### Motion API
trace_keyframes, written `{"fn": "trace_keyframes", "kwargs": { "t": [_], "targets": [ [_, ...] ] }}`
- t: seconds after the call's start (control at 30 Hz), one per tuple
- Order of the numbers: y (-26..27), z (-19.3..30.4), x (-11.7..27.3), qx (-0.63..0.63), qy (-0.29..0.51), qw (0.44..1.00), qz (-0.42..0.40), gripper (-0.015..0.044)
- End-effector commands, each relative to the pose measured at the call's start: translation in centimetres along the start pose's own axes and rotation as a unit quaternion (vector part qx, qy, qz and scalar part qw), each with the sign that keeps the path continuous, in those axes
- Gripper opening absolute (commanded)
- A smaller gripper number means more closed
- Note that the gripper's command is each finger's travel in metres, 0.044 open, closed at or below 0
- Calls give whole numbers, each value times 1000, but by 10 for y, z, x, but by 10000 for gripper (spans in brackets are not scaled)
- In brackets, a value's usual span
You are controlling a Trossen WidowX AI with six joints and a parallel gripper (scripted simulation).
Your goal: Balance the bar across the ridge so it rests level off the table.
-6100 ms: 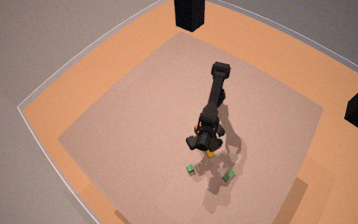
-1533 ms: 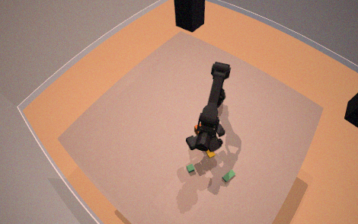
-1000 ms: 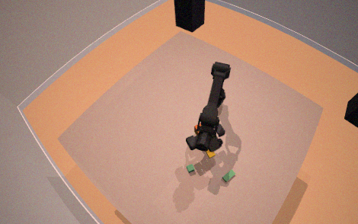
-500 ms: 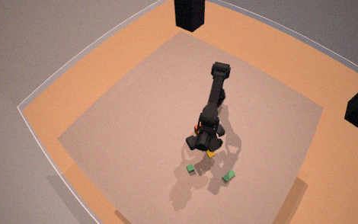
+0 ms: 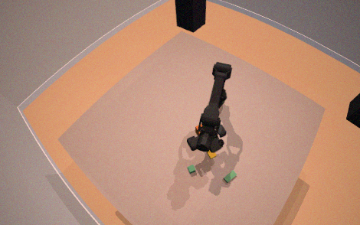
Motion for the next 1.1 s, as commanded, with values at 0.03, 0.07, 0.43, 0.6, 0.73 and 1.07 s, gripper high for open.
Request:
{"fn": "trace_keyframes", "kwargs": {
  "t": [0.03,0.07,0.43,0.6,0.73,1.07],
  "targets": [
    [0,0,0,0,0,1000,0,172],
    [0,0,0,0,0,1000,0,173],
    [0,0,0,0,0,1000,0,185],
    [0,0,0,0,0,1000,0,185],
    [0,0,0,0,0,1000,0,290],
    [-1,-1,7,0,0,1000,1,440]
  ]
}}
Point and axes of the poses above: the point midway between the two fingers, 35 mm back from their tips, its own x axis back along the fingers, its own y axis across the jaws, z = x × y, the point moved 9 cm from there along x, back along the fingers, and after that the axes turned 4 degrees about x, right-handed, at the moved point
